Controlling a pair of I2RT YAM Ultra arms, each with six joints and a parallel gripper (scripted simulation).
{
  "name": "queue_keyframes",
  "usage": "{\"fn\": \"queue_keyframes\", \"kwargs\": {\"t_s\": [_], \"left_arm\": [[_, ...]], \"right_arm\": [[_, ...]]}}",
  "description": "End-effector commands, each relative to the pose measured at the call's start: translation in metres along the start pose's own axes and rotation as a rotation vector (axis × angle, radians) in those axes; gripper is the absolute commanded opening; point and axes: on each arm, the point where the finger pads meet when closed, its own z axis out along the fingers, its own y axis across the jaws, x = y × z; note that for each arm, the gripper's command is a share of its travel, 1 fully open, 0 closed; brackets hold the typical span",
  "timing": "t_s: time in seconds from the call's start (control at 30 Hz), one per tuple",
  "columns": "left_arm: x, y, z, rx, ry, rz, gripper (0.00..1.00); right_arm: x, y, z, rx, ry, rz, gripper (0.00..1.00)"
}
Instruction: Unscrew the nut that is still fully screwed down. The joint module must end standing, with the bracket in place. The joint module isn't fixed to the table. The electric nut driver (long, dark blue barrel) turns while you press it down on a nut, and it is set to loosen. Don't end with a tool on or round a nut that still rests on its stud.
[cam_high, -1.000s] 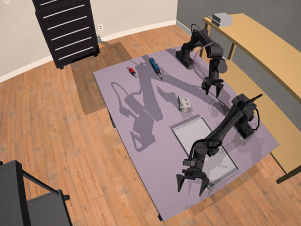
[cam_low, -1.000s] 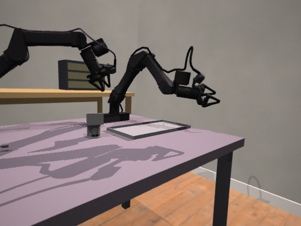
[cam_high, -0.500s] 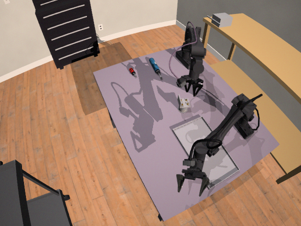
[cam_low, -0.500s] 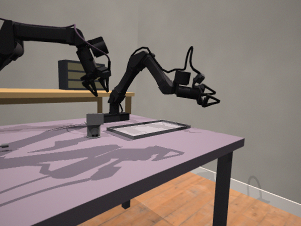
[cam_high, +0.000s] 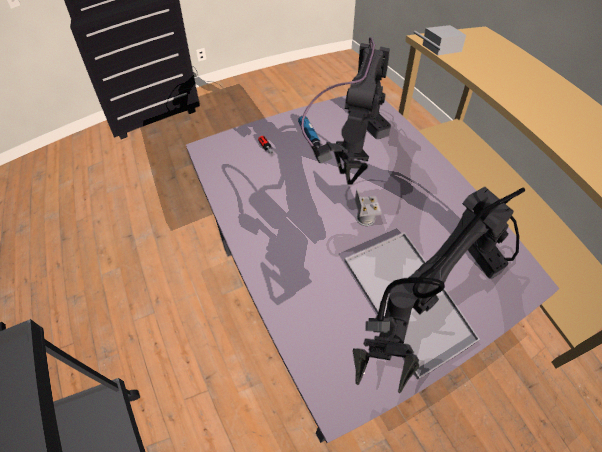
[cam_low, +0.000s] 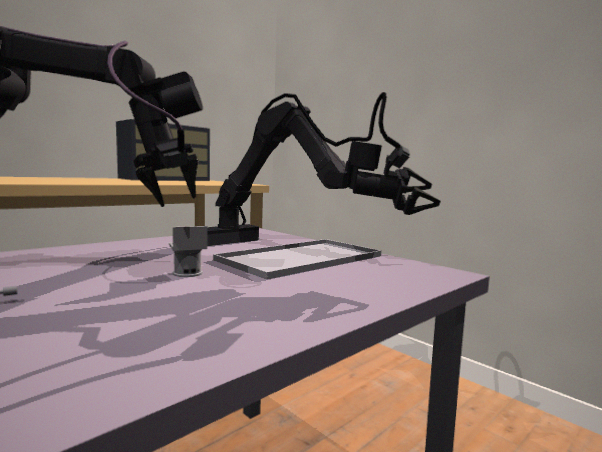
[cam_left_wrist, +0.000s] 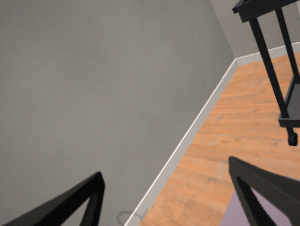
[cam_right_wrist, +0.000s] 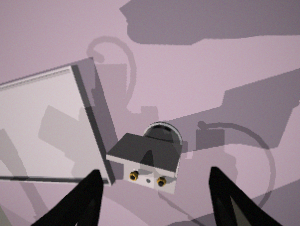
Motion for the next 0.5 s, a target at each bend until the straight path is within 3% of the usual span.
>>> {"fn": "queue_keyframes", "kwargs": {"t_s": [0.0, 0.03, 0.1, 0.4, 0.47], "left_arm": [[-0.006, 0.002, 0.000, -0.004, -0.011, -0.008, 1.00], [-0.006, 0.002, 0.000, -0.004, -0.011, -0.008, 1.00], [-0.006, 0.002, 0.000, -0.004, -0.011, -0.008, 1.00], [-0.006, 0.002, 0.000, -0.004, -0.011, -0.008, 1.00], [-0.006, 0.002, 0.000, -0.004, -0.011, -0.008, 1.00]], "right_arm": [[0.003, 0.029, -0.036, -0.110, -0.047, -0.014, 0.65], [0.006, 0.013, -0.024, -0.070, -0.018, 0.008, 0.65], [-0.013, -0.009, -0.022, -0.044, -0.035, 0.076, 0.65], [-0.051, -0.078, -0.017, 0.030, -0.042, 0.295, 0.65], [-0.059, -0.069, -0.027, -0.003, -0.062, 0.295, 0.65]]}}
